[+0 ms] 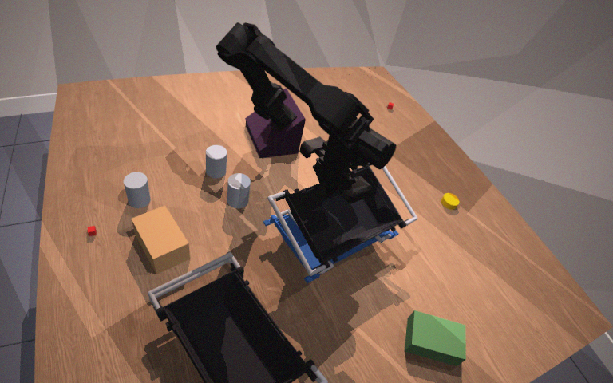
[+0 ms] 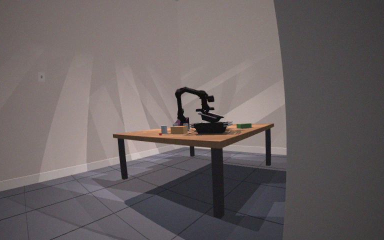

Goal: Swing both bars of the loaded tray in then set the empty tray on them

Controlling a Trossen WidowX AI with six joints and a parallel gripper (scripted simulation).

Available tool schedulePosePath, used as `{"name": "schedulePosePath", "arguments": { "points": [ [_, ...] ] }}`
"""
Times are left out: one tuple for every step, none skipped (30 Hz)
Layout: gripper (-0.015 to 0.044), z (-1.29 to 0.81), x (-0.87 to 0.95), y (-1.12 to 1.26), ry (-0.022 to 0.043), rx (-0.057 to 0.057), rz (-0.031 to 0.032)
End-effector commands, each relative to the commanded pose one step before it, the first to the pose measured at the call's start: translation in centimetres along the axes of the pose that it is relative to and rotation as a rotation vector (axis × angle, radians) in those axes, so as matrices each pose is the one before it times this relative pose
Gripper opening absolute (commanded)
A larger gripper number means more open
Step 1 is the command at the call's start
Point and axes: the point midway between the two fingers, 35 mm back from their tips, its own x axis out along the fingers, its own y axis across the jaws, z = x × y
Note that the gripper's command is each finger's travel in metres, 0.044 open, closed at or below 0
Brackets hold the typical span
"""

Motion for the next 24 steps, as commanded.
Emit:
{"name": "schedulePosePath", "arguments": {
  "points": [
    [0.0000,-0.162,0.931,0.653,-0.00292,0.0026,0.02324],
    [0.0000,-0.027,0.162,0.110,-0.00060,0.0006,0.00305],
    [0.0000,-0.016,0.098,0.067,-0.00037,0.0004,0.00185],
    [0.0000,-0.005,0.033,0.022,-0.00012,0.0001,0.00062],
    [0.0000,0.000,0.000,0.000,0.00000,0.0000,0.00000],
    [0.0000,0.000,0.000,0.000,0.00000,0.0000,0.00000],
    [0.0000,0.000,0.000,0.000,0.00000,0.0000,0.00000],
    [0.0000,0.000,0.000,0.000,0.00000,0.0000,0.00000],
    [0.0000,0.000,0.000,0.000,0.00000,0.0000,0.00000],
    [0.0000,0.000,0.000,0.000,0.00000,0.0000,0.00000],
    [0.0000,0.000,0.000,0.000,0.00000,0.0000,0.00000],
    [0.0000,0.000,0.000,0.000,0.00000,0.0000,0.00000],
    [0.0000,0.000,0.000,0.000,0.00000,0.0000,0.00000],
    [0.0000,0.000,0.000,0.000,0.00000,0.0000,0.00000],
    [0.0000,0.000,0.000,0.000,0.00000,0.0000,0.00000],
    [0.0000,0.000,0.000,0.000,0.00000,0.0000,0.00000],
    [0.0000,0.000,0.000,0.000,0.00000,0.0000,0.00000],
    [0.0000,0.000,0.000,0.000,0.00000,0.0000,0.00000],
    [0.0000,0.000,0.000,0.000,0.00000,0.0000,0.00000],
    [0.0000,0.000,0.000,0.000,0.00000,0.0000,0.00000],
    [0.0000,0.000,0.000,0.000,0.00000,0.0000,0.00000],
    [0.0000,0.000,0.000,0.000,0.00000,0.0000,0.00000],
    [0.0000,0.000,0.000,0.000,0.00000,0.0000,0.00000],
    [0.0000,0.000,0.000,0.000,0.00000,0.0000,0.00000]
  ]
}}
